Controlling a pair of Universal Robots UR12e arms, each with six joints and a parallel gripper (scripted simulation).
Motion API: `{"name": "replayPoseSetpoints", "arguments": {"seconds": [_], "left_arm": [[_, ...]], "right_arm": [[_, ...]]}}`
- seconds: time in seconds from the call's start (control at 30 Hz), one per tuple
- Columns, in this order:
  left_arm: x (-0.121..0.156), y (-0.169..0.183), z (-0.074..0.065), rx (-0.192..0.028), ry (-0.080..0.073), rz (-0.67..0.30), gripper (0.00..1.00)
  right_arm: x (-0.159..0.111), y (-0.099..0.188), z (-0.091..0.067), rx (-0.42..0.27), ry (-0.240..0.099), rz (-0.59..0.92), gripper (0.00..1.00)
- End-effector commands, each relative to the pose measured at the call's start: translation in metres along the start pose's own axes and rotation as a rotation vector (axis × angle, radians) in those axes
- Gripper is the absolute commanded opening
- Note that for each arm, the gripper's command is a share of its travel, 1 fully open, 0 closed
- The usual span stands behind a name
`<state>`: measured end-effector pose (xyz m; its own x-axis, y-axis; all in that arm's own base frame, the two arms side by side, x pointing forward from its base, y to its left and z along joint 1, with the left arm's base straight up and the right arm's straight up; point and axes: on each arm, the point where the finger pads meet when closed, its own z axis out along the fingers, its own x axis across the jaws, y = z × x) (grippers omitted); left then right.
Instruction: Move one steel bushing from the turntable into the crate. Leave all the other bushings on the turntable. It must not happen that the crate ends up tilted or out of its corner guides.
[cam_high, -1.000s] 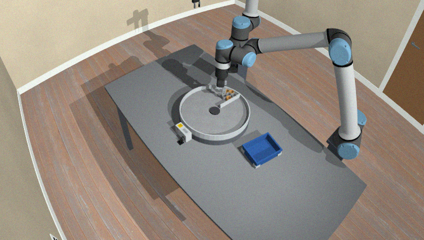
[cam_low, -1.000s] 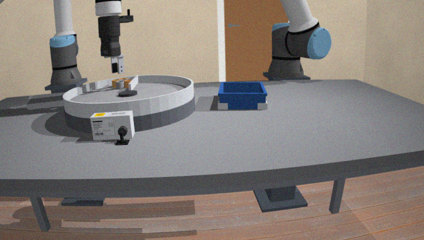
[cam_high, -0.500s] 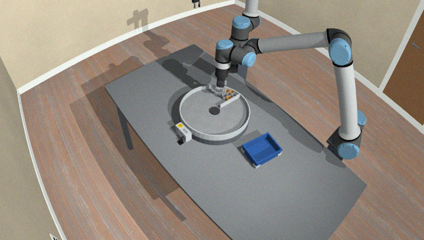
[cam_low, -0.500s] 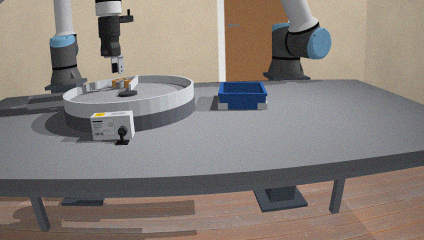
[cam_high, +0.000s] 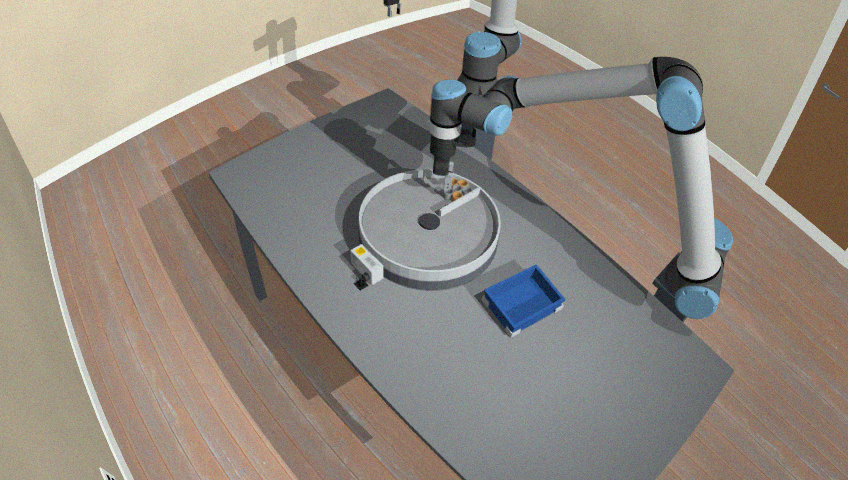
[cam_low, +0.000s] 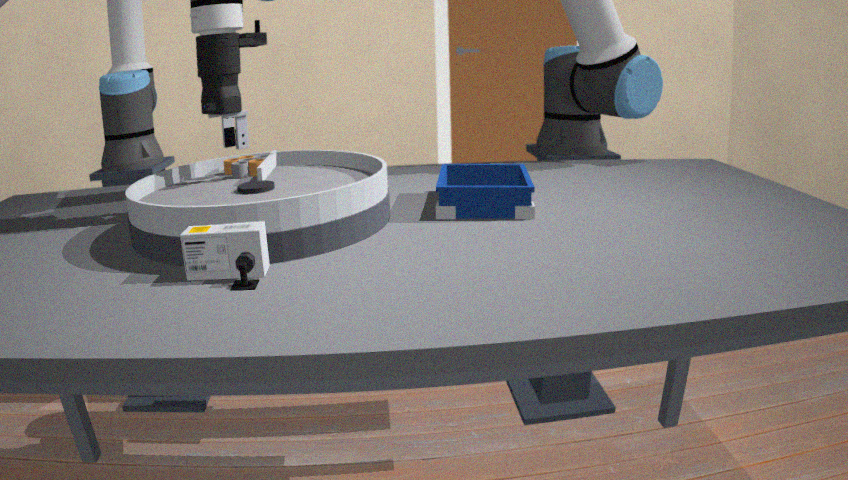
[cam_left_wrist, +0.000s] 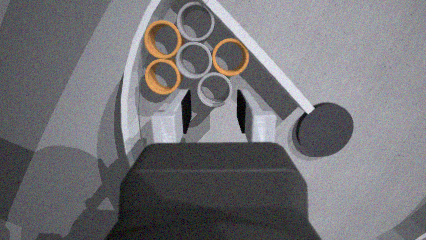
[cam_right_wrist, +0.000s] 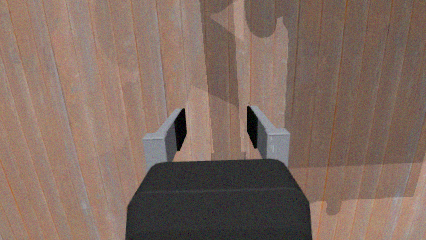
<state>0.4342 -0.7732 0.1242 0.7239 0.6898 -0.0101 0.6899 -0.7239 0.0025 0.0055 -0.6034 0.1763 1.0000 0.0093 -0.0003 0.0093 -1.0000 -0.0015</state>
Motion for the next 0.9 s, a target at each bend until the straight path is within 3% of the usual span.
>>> {"name": "replayPoseSetpoints", "arguments": {"seconds": [0.0, 0.13, 0.87], "left_arm": [[-0.0001, 0.0004, 0.0099, -0.002, -0.001, 0.0, 0.76], [0.0, 0.0004, 0.0188, -0.002, -0.001, 0.0, 0.76], [0.0, 0.0004, 0.0191, -0.002, -0.001, 0.0, 0.76]], "right_arm": [[0.0002, 0.0006, -0.0008, -0.002, 0.0, 0.0, 1.0], [0.0002, 0.0006, -0.0008, -0.002, 0.0, 0.0, 1.0], [0.0002, 0.0006, -0.0008, -0.002, 0.0, 0.0, 1.0]]}}
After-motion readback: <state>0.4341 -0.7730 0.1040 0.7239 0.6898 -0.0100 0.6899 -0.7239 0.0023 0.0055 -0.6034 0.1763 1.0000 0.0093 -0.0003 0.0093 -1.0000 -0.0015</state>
